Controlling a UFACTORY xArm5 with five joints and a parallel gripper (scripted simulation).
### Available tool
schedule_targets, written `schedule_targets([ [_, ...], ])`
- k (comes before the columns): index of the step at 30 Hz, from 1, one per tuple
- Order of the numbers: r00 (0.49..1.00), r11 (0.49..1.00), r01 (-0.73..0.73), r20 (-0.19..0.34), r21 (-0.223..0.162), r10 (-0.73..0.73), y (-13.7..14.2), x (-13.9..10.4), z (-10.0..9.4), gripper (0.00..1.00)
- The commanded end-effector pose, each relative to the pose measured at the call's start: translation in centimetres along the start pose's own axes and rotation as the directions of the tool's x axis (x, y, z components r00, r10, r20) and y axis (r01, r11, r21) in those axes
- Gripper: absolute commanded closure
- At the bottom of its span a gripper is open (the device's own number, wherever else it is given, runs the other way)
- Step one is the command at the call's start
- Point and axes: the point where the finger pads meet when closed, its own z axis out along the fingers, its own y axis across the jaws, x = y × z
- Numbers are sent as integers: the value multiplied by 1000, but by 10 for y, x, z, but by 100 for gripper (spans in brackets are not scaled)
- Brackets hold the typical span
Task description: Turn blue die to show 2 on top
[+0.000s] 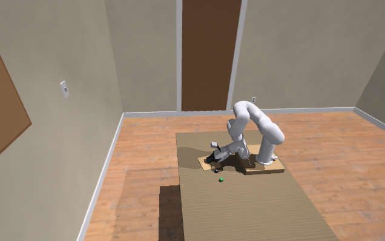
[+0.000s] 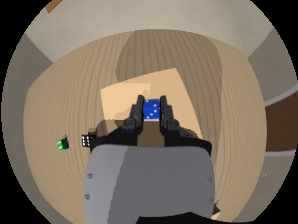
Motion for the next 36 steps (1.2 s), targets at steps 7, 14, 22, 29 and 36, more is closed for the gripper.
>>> schedule_targets([
  [7,1000,1000,0,-2,0,0,0,1,0,68],
  [14,1000,1000,0,-2,0,0,0,1,0,64],
  [22,1000,1000,0,-2,0,0,0,1,0,64],
  [29,1000,1000,0,-2,0,0,0,1,0,64],
  [36,1000,1000,0,-2,0,0,0,1,0,64],
])
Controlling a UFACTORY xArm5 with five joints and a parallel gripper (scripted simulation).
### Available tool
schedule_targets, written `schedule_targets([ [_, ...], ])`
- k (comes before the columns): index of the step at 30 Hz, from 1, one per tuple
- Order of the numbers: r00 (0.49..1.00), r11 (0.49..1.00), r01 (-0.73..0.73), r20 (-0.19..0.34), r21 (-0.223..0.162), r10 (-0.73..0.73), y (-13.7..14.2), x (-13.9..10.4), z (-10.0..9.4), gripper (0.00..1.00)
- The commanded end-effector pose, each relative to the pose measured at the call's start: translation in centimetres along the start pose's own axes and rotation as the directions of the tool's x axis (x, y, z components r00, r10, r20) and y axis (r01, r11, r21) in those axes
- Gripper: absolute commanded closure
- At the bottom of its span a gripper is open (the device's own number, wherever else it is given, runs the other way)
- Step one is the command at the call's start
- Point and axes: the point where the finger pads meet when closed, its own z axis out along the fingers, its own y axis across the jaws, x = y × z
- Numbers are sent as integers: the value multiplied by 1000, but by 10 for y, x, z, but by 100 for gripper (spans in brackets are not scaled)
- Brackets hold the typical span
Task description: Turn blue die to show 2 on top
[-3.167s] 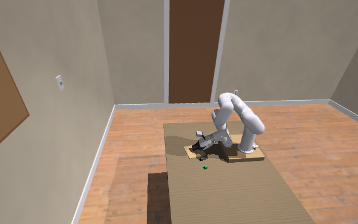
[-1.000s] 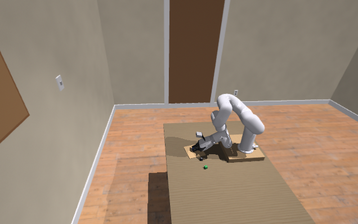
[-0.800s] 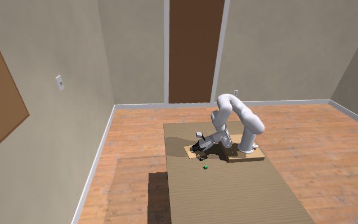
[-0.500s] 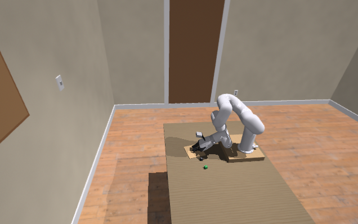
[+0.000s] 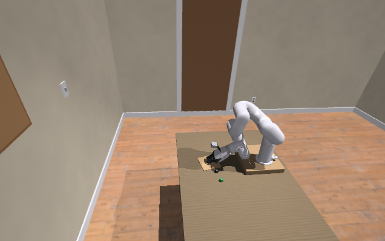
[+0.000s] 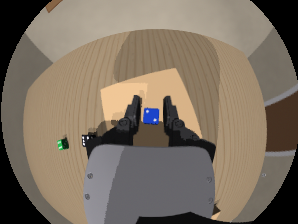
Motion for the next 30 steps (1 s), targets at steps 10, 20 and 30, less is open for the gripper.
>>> schedule_targets([
  [10,1000,1000,0,-2,0,0,0,1,0,64],
  [20,1000,1000,0,-2,0,0,0,1,-1,64],
  [30,1000,1000,0,-2,0,0,0,1,-25,64],
])
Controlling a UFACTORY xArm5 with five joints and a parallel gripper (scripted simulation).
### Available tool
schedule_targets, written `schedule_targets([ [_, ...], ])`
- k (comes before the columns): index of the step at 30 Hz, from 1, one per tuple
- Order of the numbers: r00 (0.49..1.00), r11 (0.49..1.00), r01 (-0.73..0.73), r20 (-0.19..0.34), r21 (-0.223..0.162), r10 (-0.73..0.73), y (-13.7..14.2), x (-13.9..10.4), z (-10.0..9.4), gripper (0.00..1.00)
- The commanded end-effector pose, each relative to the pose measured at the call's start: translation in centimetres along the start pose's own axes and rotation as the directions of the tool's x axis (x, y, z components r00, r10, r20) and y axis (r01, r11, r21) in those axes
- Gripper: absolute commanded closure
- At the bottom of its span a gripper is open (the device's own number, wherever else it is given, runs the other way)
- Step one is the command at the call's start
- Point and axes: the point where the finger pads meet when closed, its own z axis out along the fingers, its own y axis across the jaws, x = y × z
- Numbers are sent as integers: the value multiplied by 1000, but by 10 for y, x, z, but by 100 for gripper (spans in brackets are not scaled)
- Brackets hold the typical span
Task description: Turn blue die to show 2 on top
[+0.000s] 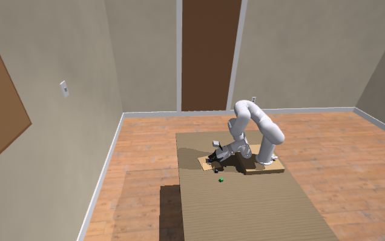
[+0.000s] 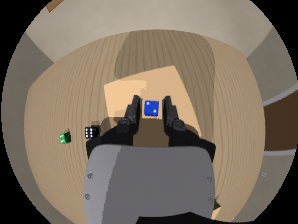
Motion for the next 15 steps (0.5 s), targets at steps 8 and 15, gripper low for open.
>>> schedule_targets([
  [8,1000,1000,0,-2,0,0,0,1,-30,64],
  [15,1000,1000,0,-2,0,0,0,1,-34,64],
])
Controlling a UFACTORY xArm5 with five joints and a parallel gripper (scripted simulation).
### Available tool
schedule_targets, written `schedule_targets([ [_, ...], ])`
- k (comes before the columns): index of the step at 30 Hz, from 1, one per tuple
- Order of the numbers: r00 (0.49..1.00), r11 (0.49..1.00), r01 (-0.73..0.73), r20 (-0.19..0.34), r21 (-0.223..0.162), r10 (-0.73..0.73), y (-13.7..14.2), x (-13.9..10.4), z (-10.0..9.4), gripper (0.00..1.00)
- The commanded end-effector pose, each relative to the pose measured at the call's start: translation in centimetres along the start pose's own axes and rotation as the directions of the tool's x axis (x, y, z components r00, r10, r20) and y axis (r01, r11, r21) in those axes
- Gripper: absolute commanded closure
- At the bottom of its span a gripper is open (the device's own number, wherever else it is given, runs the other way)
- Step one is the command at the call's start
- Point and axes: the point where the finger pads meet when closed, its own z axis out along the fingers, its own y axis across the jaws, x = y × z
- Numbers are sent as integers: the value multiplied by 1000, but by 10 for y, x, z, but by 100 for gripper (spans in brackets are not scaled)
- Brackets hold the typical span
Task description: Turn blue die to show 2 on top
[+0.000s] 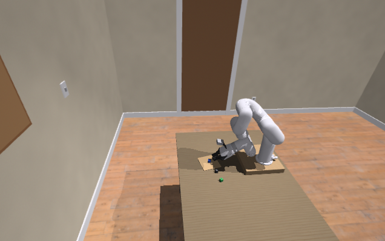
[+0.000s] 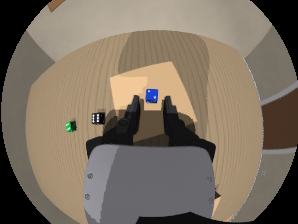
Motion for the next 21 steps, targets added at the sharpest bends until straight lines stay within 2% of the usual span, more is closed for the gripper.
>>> schedule_targets([
  [1,1000,1000,0,-2,0,0,0,1,-1,64],
  [6,1000,1000,0,-2,0,0,0,6,-5,64],
  [16,1000,1000,0,-2,0,0,0,39,-29,64],
  [21,1000,1000,0,-2,0,0,1,45,-33,64],
])
